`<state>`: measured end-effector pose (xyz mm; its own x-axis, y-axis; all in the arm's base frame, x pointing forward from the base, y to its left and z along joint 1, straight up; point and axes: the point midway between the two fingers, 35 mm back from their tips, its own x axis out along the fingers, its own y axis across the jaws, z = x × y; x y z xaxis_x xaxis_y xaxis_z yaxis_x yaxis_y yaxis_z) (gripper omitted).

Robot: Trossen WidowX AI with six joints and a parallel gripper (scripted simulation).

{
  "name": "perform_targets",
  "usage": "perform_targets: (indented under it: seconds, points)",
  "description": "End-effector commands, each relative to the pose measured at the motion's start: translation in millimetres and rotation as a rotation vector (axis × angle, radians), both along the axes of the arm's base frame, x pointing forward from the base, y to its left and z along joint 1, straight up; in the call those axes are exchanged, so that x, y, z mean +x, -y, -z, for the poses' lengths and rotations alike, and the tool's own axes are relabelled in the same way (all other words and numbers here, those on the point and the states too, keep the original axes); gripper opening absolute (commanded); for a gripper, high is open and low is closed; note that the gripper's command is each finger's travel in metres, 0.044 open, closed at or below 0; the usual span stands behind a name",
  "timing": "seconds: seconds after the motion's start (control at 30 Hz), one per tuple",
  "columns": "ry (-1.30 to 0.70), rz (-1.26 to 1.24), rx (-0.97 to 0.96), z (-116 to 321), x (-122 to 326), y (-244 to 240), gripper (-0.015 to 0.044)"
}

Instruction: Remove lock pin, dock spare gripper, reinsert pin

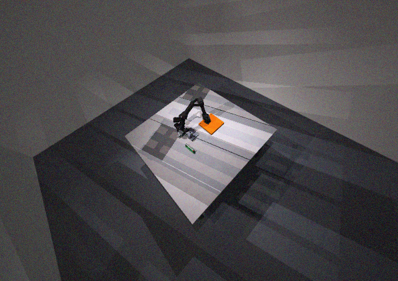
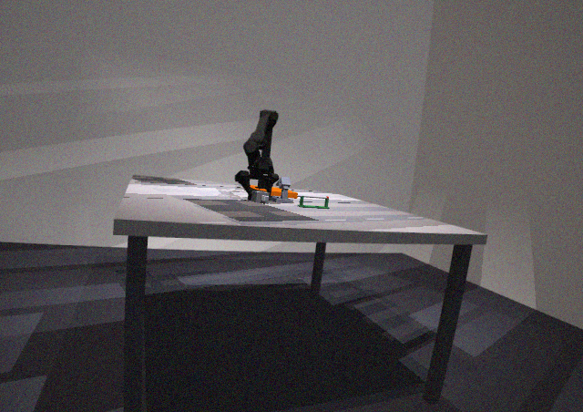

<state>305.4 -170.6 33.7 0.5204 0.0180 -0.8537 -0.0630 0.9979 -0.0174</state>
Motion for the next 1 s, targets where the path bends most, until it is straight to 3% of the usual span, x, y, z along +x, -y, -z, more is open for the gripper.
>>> perform_targets:
  seconds: [0.0,0.37,0.6,0.83,0.97]
  points:
    - [-0.005,-0.001,0.004,9,-1,-2,0.0440]
    - [-0.005,-0.001,0.005,19,-2,-2,0.0440]
    - [-0.005,-0.001,0.005,19,-2,-2,0.0256]
    - [-0.005,-0.001,0.005,19,-2,-2,0.0210]
    - [-0.005,-0.001,0.004,15,-1,-2,0.0105]
